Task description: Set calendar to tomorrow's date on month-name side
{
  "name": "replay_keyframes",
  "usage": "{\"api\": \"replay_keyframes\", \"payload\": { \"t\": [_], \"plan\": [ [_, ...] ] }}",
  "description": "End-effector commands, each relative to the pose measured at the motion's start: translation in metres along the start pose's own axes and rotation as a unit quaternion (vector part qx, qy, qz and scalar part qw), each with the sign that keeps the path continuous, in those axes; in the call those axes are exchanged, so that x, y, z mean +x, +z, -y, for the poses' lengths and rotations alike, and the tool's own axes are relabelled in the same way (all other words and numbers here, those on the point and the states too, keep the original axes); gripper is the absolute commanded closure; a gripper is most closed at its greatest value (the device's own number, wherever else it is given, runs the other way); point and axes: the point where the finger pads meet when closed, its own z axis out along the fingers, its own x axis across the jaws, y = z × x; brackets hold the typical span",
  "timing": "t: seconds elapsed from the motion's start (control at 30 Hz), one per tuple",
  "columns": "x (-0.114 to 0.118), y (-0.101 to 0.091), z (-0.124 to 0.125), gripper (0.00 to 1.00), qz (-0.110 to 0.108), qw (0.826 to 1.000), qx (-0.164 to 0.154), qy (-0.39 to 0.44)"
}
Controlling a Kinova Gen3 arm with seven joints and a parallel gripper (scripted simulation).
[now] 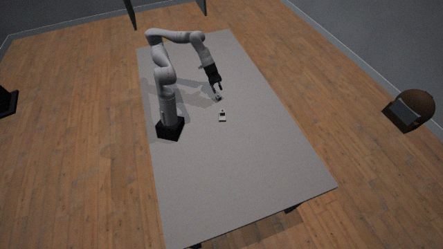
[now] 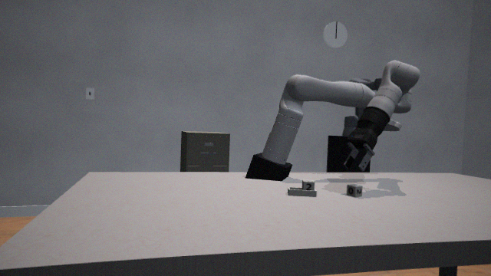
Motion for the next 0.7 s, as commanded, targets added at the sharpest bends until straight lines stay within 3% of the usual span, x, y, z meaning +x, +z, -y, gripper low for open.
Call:
{"api": "replay_keyframes", "payload": {
  "t": [0.0, 0.23, 0.67],
  "plan": [
    [0.0007, -0.0003, 0.0036, 0.10, -0.006, 1.000, -0.026, -0.014],
    [0.0016, -0.0015, 0.0042, 0.10, -0.011, 0.998, -0.058, -0.013],
    [0.0017, -0.0017, 0.0043, 0.10, -0.012, 0.998, -0.061, -0.013]
  ]
}}
